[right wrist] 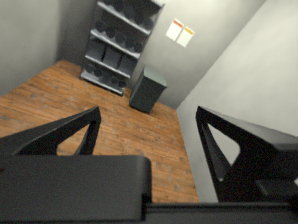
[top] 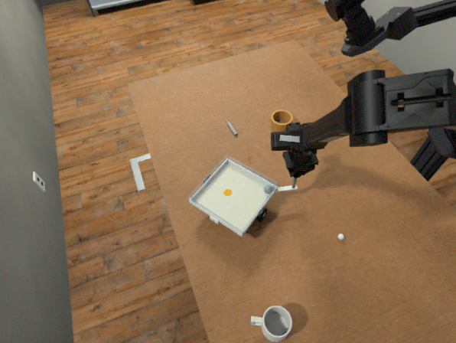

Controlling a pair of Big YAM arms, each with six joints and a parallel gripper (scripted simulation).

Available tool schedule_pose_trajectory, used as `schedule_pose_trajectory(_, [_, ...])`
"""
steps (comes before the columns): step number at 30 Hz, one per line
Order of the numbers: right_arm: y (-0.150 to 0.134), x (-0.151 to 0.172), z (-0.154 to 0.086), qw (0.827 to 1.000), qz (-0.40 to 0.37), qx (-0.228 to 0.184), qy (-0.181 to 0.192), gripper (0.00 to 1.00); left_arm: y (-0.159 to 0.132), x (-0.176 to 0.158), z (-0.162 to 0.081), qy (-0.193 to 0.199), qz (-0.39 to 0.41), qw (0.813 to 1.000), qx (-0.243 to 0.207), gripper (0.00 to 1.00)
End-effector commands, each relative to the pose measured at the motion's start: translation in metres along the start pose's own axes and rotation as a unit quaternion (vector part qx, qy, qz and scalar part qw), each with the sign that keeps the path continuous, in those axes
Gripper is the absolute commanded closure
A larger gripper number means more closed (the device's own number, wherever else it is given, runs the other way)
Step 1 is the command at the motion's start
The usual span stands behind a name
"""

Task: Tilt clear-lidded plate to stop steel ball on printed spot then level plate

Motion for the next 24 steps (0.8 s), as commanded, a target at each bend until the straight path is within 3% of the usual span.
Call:
schedule_pose_trajectory(1, [0.019,-0.003,0.004,1.000,-0.006,-0.019,-0.004,0.00,-0.011,0.009,-0.006,0.014,-0.008,1.000,0.003,1.00])
schedule_pose_trajectory(24, [0.019,-0.003,0.004,1.000,-0.006,-0.019,-0.004,0.00,0.011,0.008,-0.007,0.020,-0.002,1.000,-0.004,1.00])
Point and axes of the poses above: on each arm, the point where the finger pads meet when closed, its own z axis out along the fingers, its own x axis across the jaws, y = z × x, the point moved 8 cm from there along -z, back along the fingers
